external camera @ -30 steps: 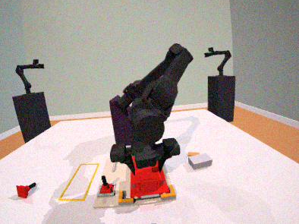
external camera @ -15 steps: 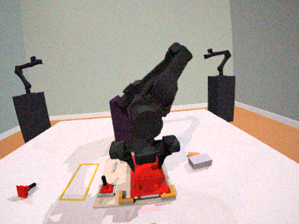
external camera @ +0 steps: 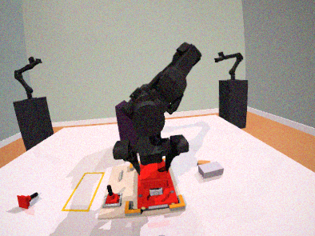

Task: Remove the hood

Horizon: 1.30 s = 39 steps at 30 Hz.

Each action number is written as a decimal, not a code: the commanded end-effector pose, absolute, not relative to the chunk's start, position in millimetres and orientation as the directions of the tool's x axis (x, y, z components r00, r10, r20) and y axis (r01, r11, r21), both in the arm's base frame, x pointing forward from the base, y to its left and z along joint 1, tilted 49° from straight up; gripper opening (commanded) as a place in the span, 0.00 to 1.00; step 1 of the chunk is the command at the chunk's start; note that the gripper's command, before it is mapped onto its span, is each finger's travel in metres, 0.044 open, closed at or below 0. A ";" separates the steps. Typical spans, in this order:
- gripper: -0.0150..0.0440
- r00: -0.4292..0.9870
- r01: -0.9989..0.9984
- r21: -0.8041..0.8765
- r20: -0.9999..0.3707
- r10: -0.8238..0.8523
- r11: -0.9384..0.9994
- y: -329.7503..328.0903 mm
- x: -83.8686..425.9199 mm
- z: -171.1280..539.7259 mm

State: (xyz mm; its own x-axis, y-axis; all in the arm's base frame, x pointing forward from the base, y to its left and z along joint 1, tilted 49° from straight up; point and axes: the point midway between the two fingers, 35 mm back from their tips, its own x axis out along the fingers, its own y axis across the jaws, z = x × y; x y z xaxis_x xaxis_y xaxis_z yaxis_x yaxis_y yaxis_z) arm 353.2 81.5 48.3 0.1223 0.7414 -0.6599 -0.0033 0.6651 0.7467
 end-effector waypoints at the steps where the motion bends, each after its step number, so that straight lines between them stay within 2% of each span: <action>1: 0.25 0.137 -0.013 0.749 -0.655 0.743 0.663 65.7 352.9 65.0; 8: 0.25 0.133 -0.004 0.744 -0.662 0.738 0.668 61.0 353.2 56.7; 39: 0.25 0.134 0.002 0.724 -0.683 0.718 0.689 -48.8 336.6 -53.4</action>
State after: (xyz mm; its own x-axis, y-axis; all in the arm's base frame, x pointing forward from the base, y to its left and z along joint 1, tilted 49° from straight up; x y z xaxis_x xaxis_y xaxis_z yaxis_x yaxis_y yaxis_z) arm 341.7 -35.0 -41.2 0.1321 0.7205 -0.6807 0.0020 0.6866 0.7271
